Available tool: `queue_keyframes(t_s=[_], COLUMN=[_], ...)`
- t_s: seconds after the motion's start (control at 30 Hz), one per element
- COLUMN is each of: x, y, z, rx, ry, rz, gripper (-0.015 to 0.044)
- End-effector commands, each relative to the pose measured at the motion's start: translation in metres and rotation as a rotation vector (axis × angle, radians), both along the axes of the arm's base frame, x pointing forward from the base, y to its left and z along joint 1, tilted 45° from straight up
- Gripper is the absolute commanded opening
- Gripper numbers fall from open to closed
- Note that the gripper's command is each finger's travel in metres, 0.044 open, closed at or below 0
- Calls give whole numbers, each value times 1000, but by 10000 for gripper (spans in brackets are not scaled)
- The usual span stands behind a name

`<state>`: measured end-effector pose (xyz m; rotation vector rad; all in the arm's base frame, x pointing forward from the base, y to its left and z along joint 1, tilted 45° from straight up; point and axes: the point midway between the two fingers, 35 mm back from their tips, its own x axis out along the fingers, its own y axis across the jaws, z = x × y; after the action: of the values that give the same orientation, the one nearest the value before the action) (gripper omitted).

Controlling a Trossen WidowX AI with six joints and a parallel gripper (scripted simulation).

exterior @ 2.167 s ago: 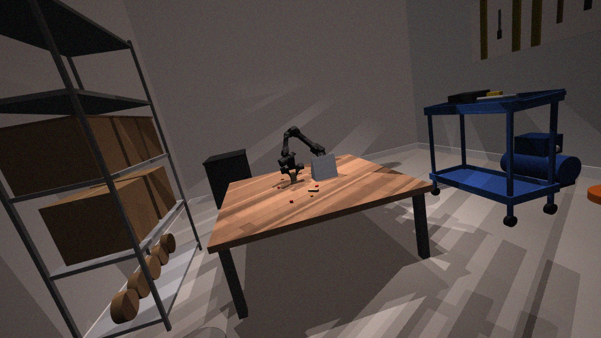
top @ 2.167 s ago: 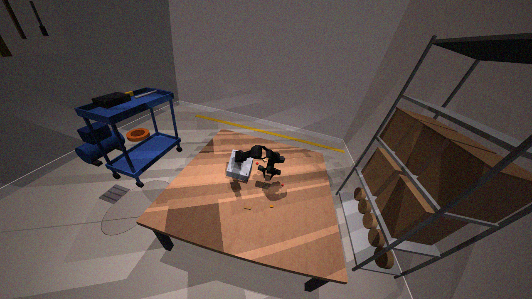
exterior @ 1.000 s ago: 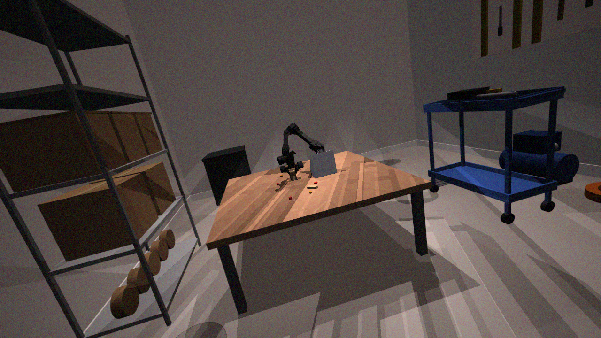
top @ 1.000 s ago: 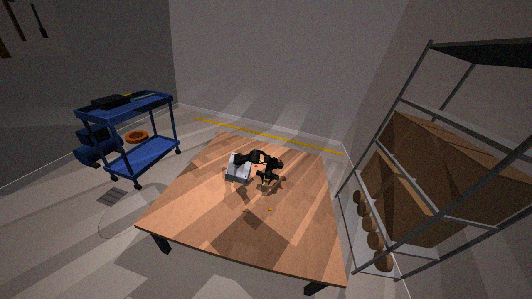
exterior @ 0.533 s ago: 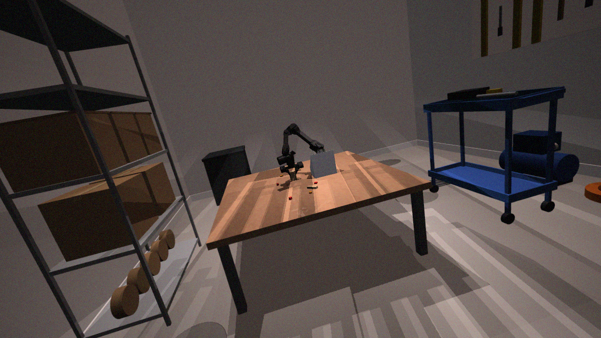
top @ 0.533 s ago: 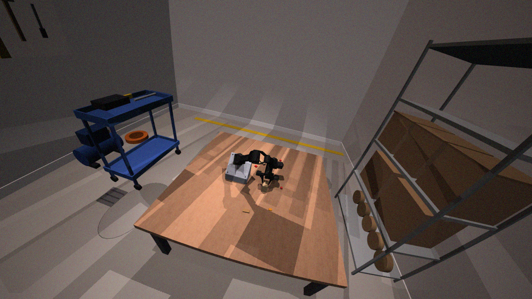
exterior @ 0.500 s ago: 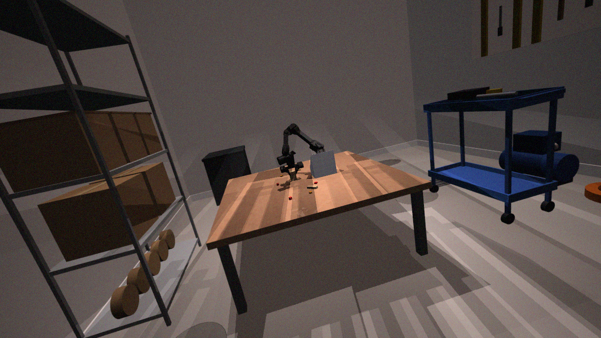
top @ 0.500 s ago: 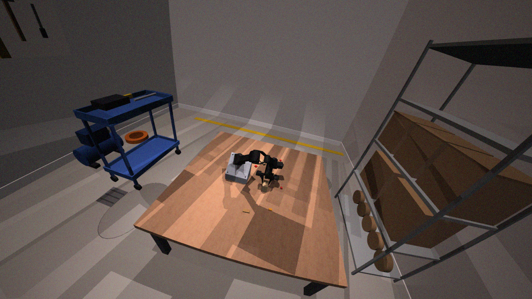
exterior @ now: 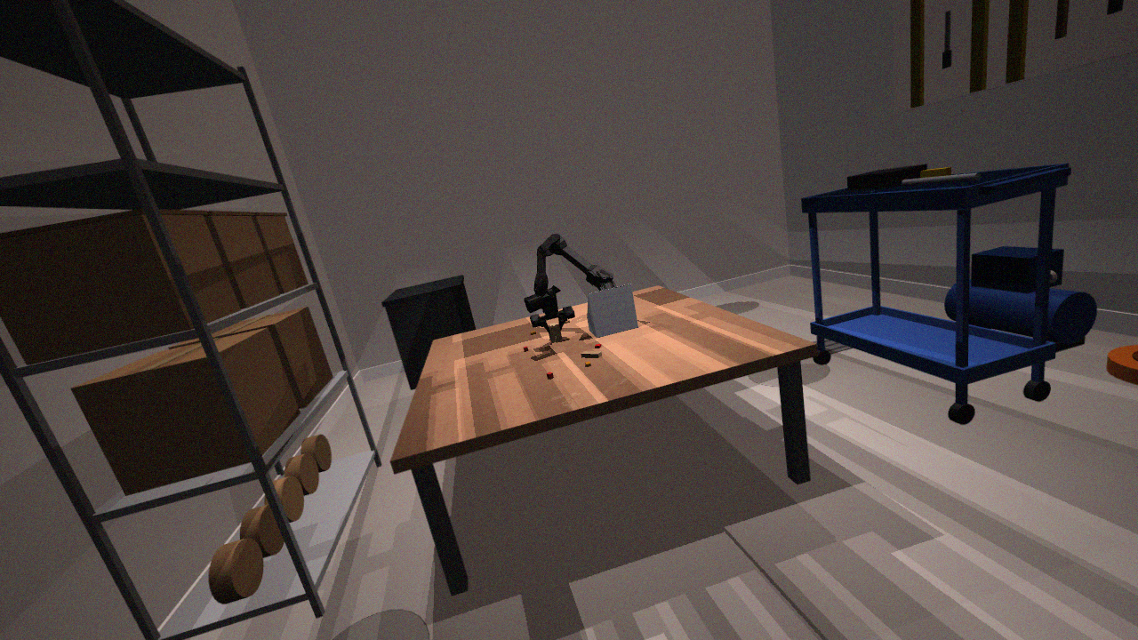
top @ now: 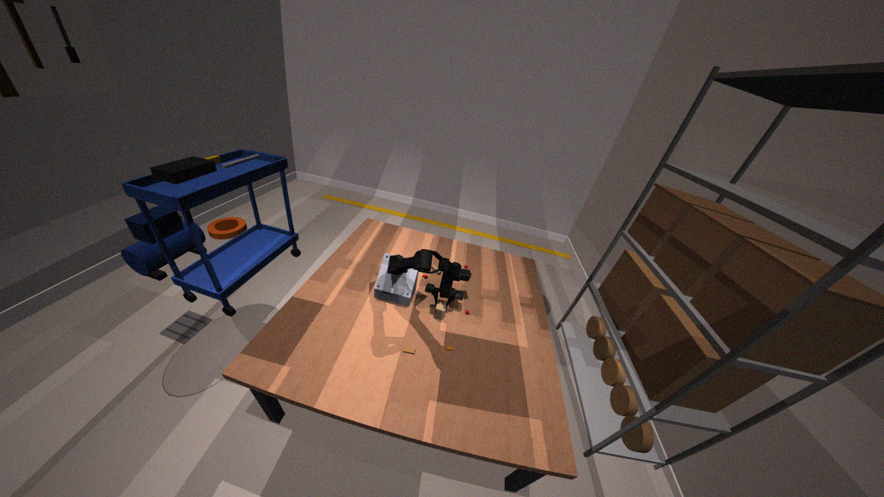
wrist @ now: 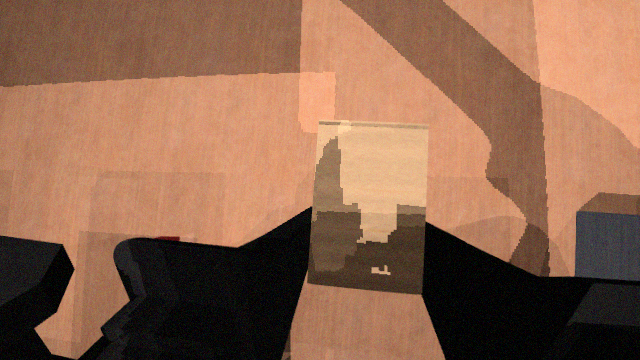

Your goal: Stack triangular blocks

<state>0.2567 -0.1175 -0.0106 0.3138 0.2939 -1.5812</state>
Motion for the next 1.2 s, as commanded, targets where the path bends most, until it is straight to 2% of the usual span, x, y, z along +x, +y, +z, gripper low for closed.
queue_keyframes(t_s=[0.0, 0.1, 0.67, 0.93, 1.17], x=[0, 0, 0, 1, 7], y=[0, 0, 0, 2, 75], z=[0, 1, 0, 0, 23], rx=[-1, -4, 0, 3, 33], ry=[0, 1, 0, 0, 1], rz=[0, 2, 0, 1, 9], gripper=[0, 0, 440, 440, 440])
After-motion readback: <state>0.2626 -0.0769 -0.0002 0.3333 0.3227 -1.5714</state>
